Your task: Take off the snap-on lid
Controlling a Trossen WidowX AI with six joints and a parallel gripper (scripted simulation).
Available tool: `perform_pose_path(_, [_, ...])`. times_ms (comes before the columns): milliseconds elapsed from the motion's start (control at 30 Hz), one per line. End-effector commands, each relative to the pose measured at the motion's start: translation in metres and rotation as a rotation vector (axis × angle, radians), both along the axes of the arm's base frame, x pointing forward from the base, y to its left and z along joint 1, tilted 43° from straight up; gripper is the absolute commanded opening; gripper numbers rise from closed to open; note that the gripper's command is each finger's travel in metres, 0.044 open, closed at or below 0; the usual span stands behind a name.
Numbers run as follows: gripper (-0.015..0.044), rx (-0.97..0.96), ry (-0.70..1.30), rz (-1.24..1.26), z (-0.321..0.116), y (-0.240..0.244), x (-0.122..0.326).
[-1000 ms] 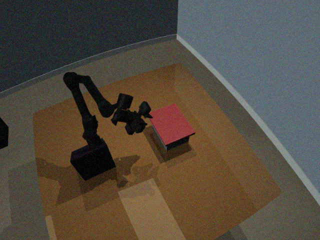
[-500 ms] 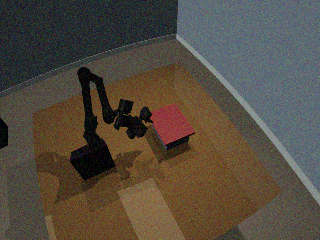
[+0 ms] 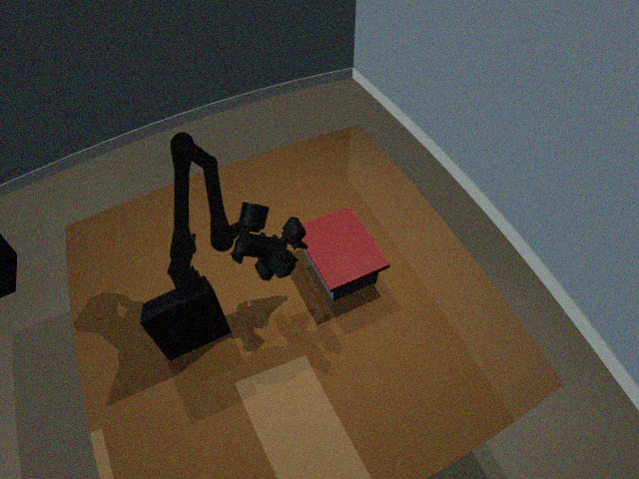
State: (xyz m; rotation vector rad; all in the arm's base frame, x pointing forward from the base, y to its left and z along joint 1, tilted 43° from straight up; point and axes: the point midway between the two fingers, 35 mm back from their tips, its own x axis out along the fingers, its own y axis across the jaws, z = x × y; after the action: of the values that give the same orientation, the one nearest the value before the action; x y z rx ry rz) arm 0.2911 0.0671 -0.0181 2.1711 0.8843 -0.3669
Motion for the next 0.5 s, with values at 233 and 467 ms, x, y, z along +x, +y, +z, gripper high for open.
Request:
perform_pose_path(233, [0.0235,0.000,0.003,-0.004,-0.009,0.008,0.014])
perform_pose_path(467, [0.0235,0.001,0.003,-0.004,-0.014,0.013,0.022])
